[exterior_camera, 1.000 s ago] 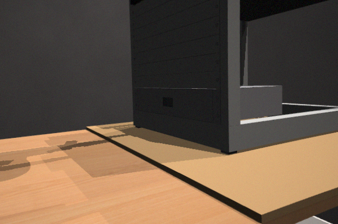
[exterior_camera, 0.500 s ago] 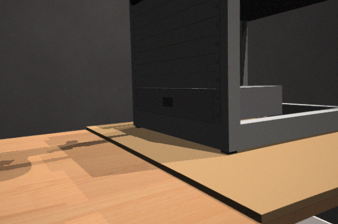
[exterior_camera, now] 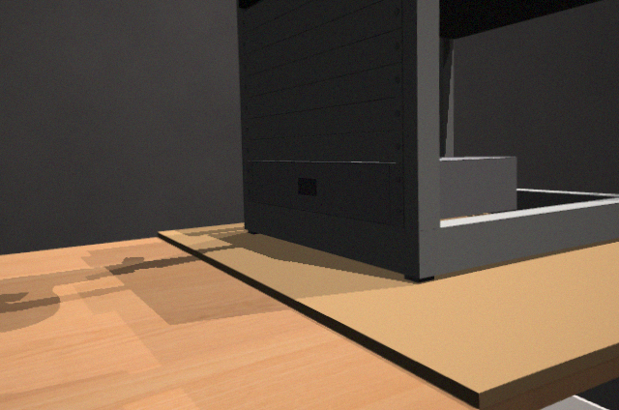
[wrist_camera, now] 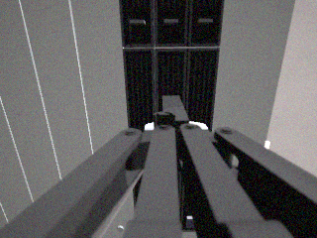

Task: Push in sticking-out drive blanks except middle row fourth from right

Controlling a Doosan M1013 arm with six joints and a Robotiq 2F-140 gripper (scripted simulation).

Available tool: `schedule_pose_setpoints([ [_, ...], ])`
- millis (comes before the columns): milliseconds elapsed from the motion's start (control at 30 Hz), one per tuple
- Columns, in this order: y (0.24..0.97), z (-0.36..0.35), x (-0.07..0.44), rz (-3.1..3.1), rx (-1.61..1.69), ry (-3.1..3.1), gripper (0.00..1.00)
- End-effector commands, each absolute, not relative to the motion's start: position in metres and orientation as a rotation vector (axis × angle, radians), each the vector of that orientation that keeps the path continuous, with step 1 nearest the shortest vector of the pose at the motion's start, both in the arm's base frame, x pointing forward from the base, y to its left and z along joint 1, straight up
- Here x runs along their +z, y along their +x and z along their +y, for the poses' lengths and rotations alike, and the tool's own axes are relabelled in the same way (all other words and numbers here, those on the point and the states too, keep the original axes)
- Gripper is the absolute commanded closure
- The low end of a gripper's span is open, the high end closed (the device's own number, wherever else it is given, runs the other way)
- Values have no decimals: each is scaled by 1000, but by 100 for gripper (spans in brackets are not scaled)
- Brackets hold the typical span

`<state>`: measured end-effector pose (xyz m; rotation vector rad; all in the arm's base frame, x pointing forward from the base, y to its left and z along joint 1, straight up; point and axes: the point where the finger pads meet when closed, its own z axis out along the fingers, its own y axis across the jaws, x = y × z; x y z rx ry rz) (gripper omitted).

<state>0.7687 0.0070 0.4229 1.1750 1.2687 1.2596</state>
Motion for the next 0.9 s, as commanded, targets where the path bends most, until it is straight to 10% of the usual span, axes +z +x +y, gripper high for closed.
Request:
schedule_pose_setpoints([
  [0,769,7,424,1268,1260,1174,90],
  [867,772,7,424,1268,1260,1174,90],
])
